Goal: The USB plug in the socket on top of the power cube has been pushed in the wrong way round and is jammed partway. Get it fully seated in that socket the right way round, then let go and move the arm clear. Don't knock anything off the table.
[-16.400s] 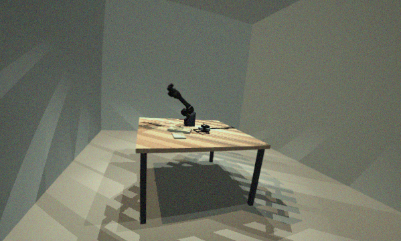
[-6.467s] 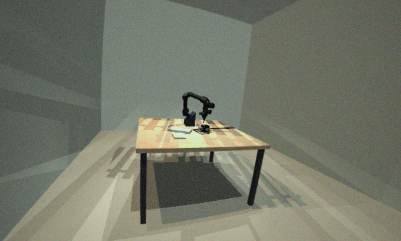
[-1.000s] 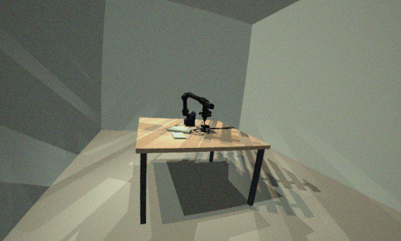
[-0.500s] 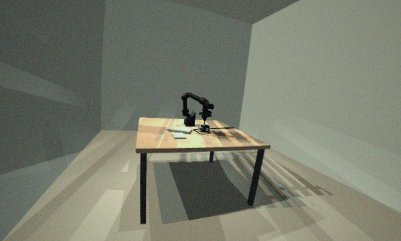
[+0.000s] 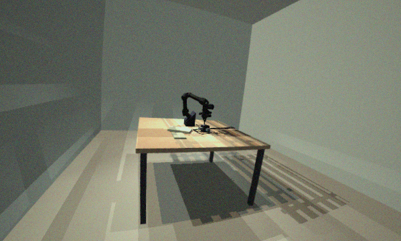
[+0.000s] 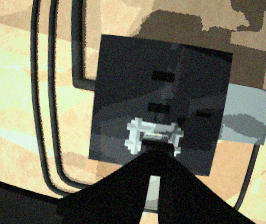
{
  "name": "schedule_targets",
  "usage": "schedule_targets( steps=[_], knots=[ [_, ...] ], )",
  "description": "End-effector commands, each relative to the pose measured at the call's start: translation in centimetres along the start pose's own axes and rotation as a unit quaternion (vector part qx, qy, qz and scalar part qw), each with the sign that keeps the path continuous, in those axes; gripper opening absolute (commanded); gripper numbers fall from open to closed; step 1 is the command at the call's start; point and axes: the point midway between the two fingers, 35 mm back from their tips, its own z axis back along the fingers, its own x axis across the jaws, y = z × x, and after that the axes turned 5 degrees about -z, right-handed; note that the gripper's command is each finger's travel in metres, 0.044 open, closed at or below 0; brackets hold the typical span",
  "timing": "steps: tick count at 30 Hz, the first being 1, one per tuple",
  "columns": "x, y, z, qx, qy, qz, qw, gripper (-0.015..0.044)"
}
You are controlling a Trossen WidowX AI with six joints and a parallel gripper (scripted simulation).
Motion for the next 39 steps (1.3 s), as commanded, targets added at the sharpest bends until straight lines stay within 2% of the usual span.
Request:
schedule_targets(
  steps=[1, 39],
  knots=[
    [0.12, -0.05, -0.16, -0.001, -0.002, 0.003, 1.000, 0.0000],
    [0.12, 0.00, -0.62, -0.001, -0.002, 0.003, 1.000, 0.0000]
  ],
)
